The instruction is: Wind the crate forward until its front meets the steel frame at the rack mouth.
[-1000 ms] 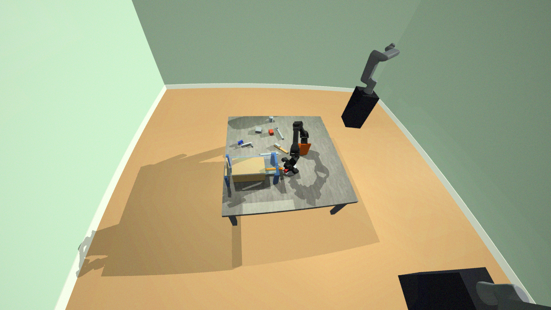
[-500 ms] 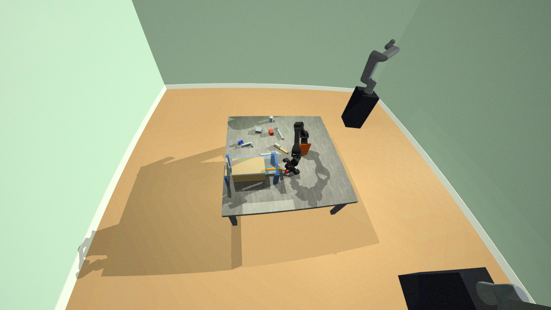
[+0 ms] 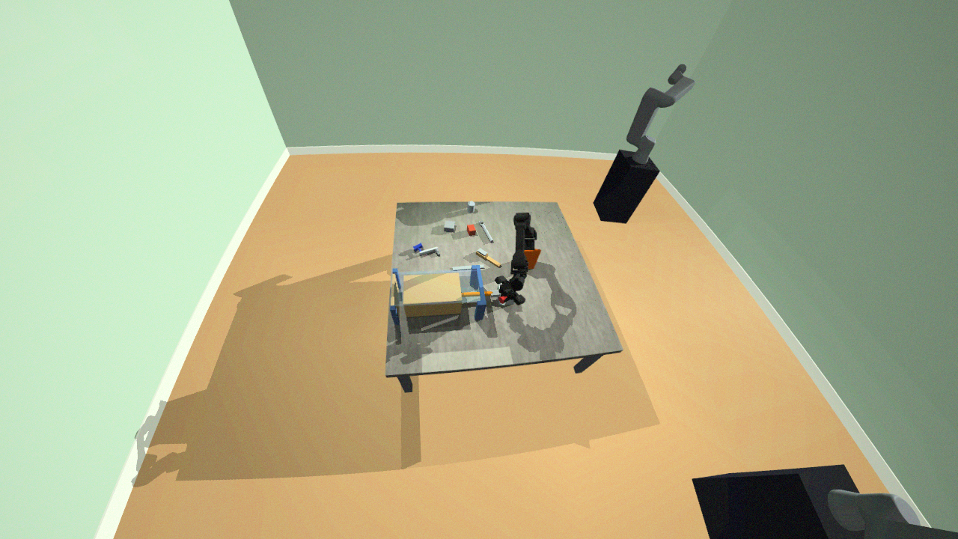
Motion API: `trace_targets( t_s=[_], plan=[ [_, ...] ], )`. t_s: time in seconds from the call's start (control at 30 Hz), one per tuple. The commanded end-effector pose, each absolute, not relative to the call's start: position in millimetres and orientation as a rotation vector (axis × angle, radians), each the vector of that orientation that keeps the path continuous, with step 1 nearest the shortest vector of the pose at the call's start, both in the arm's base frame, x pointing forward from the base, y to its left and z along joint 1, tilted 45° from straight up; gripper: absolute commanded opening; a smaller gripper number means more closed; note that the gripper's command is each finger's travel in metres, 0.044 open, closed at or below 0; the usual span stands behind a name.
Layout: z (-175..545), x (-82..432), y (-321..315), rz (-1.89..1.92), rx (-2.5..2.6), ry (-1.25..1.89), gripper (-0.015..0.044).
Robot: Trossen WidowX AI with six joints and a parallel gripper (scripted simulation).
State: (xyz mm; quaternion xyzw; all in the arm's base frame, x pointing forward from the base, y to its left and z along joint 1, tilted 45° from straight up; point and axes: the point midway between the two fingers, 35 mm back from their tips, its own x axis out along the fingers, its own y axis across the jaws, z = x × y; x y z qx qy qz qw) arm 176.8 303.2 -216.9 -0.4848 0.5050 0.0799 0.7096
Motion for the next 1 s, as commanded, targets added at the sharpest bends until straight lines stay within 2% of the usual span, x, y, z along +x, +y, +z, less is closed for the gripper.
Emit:
trace_targets(
  t_s=[0.0, 0.97],
  plan=[
    [-223.7, 158.8, 302.8, 0.199, -1.085, 1.153, 0.0],
    [-226.5, 126.2, 299.4, 0.201, -1.084, 1.156, 0.0]
  ],
)
